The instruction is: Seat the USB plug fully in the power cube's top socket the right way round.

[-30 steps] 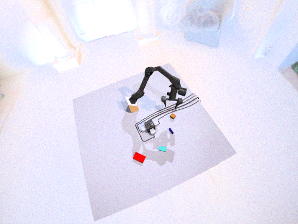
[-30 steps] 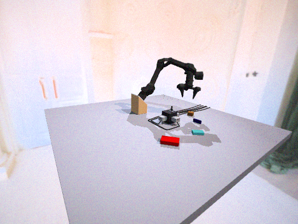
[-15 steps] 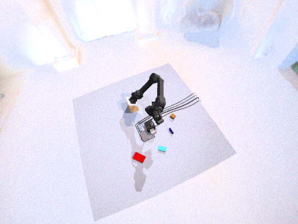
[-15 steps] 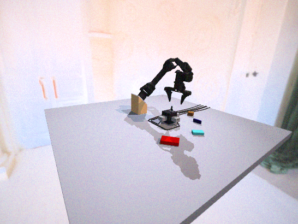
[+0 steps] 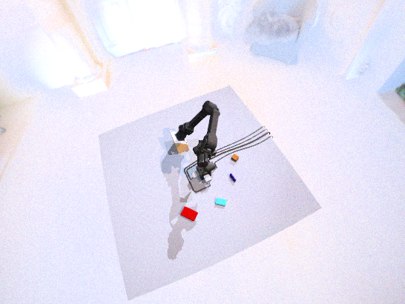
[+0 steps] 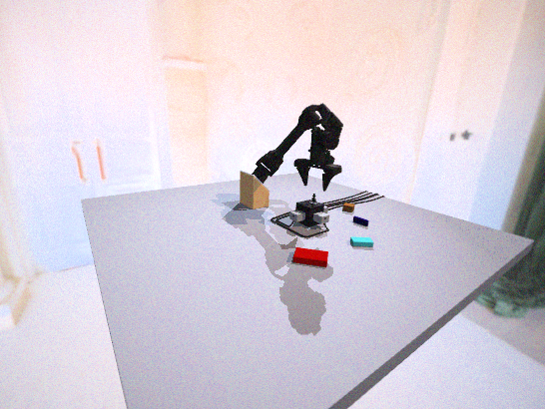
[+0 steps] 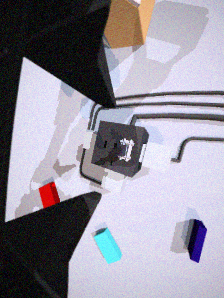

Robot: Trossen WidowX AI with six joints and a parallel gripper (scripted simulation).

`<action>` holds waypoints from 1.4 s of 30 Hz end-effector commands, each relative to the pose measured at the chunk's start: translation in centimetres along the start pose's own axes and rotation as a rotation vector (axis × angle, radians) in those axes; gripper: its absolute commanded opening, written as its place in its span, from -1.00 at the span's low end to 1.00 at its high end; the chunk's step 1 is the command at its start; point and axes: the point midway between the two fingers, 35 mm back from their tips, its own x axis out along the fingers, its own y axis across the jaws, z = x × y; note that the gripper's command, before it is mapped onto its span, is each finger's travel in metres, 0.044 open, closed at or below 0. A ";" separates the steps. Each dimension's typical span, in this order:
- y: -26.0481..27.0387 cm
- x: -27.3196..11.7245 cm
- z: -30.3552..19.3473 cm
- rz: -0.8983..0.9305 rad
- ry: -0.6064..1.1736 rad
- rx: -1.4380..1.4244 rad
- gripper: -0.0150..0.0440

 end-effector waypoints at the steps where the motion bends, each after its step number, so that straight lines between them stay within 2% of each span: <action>1: 0.1 0.4 0.0 0.000 -0.004 0.004 1.00; 28: 0.0 2.8 0.0 0.000 -0.005 0.003 1.00; 42: 0.0 2.6 0.0 -0.001 -0.002 -0.003 -0.25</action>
